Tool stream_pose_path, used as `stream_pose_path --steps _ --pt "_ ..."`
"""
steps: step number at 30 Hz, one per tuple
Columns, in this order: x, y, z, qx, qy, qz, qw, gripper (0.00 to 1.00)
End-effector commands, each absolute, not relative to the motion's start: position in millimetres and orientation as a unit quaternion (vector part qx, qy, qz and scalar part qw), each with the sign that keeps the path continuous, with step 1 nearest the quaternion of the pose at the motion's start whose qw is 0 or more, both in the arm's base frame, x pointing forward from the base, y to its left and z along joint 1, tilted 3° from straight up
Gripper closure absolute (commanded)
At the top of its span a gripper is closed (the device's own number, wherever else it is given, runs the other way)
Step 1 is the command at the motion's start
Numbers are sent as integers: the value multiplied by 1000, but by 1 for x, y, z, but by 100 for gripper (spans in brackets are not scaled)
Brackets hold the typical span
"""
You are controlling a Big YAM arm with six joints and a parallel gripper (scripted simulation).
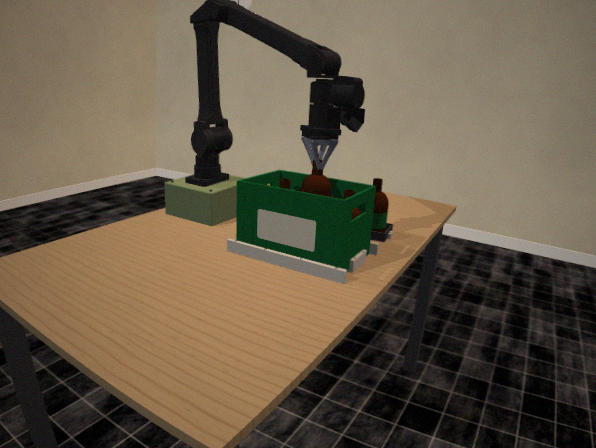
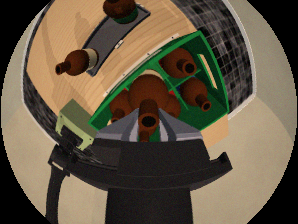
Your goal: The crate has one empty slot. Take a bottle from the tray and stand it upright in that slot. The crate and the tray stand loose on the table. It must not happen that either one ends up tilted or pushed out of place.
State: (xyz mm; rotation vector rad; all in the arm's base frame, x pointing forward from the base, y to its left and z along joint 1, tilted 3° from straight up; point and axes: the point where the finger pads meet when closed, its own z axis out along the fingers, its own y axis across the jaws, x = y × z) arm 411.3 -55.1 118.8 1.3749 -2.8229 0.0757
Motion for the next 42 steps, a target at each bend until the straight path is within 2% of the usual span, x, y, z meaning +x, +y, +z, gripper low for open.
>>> stream_pose_path --steps 1,42 --pt "411 -58 118 441 -897 26 -4 100" --pt "412 -58 100 441 -897 25 -3 100"
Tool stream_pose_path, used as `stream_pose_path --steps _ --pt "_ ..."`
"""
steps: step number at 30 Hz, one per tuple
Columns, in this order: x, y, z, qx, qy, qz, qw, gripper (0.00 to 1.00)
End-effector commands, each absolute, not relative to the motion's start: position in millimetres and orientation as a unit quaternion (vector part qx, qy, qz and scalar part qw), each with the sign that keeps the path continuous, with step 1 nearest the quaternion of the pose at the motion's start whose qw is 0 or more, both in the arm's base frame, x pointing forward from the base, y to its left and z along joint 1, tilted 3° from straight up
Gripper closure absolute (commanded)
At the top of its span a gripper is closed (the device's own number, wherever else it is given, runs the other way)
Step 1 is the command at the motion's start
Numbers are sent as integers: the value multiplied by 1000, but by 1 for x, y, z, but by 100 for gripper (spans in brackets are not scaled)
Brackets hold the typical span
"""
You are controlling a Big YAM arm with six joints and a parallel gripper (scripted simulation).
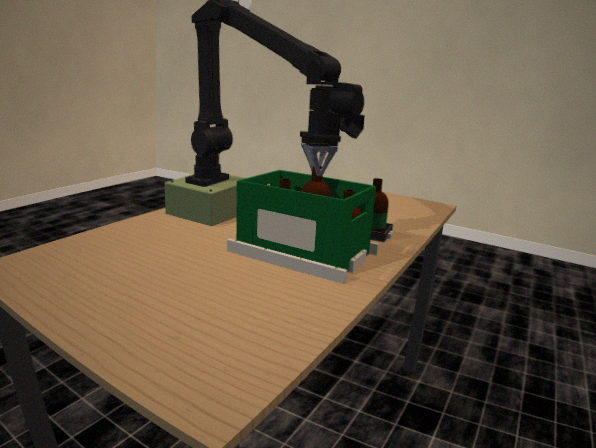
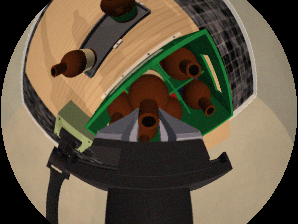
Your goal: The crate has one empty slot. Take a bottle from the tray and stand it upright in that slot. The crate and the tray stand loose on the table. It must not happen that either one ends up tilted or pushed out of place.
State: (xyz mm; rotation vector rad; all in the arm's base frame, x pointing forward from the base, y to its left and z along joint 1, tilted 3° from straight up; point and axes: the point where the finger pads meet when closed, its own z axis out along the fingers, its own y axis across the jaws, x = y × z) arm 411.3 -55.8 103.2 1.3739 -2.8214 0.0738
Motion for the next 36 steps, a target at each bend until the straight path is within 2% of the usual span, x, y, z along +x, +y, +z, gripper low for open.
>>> stream_pose_path --steps 1,36 --pt "412 -59 100 441 -897 26 -4 100" --pt "411 -59 77 440 -897 25 -3 100"
